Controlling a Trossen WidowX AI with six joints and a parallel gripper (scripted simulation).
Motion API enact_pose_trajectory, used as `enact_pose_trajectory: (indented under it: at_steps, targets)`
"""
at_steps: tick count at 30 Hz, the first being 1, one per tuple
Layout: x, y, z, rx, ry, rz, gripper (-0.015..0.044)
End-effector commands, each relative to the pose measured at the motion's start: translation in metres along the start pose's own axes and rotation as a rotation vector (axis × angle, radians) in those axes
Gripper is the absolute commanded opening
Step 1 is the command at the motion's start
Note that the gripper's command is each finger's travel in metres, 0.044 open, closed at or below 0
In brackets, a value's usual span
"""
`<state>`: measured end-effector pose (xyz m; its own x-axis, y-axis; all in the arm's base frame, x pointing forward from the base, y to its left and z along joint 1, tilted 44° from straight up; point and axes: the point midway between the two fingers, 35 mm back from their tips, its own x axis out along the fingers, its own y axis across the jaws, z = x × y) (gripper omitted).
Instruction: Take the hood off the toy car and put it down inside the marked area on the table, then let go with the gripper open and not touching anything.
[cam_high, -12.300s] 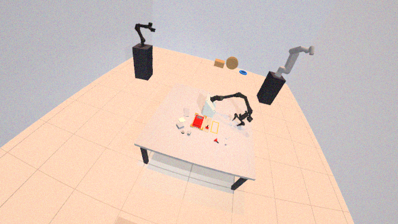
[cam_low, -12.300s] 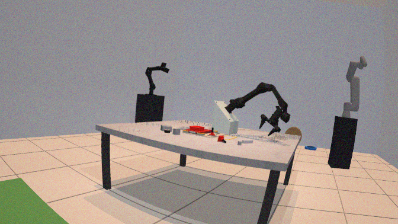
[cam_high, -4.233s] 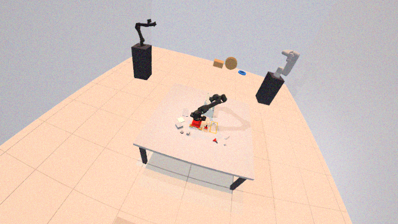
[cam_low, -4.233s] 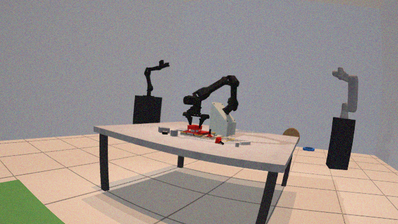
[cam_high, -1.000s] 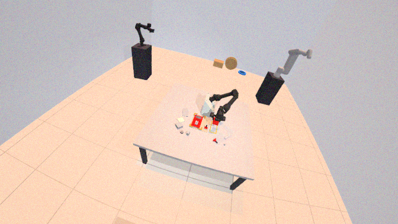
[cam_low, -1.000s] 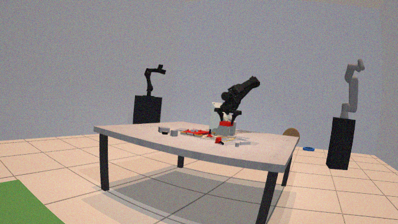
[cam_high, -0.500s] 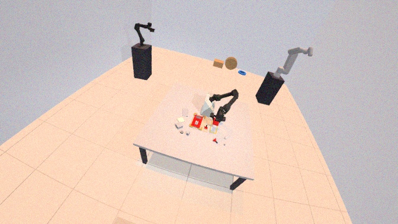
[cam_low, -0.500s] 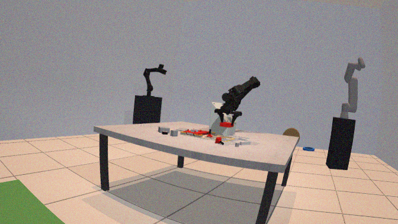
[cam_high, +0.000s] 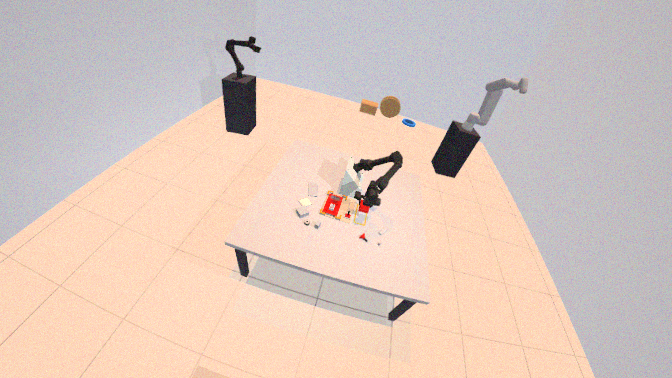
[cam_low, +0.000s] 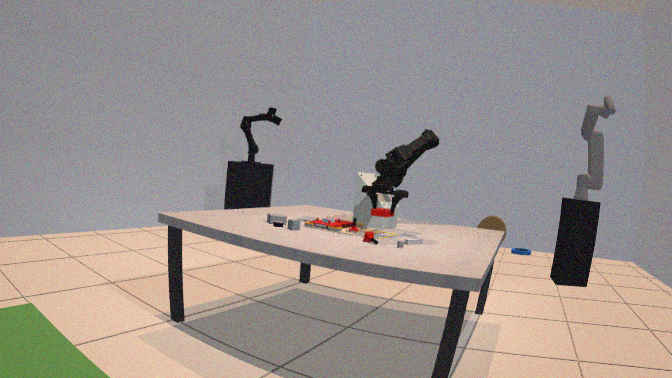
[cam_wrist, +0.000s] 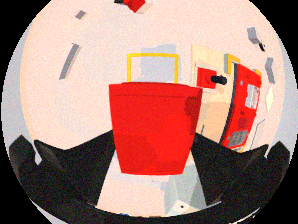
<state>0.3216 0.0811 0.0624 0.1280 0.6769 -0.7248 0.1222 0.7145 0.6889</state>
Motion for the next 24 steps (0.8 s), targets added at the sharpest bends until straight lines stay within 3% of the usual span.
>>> enact_pose_trajectory:
  at_steps: [1,24]
  targets:
    - [0.004,-0.001,0.000,0.005,0.002,0.000,0.0000]
    - [0.018,-0.001,0.001,0.005,0.002,0.000,0.0000]
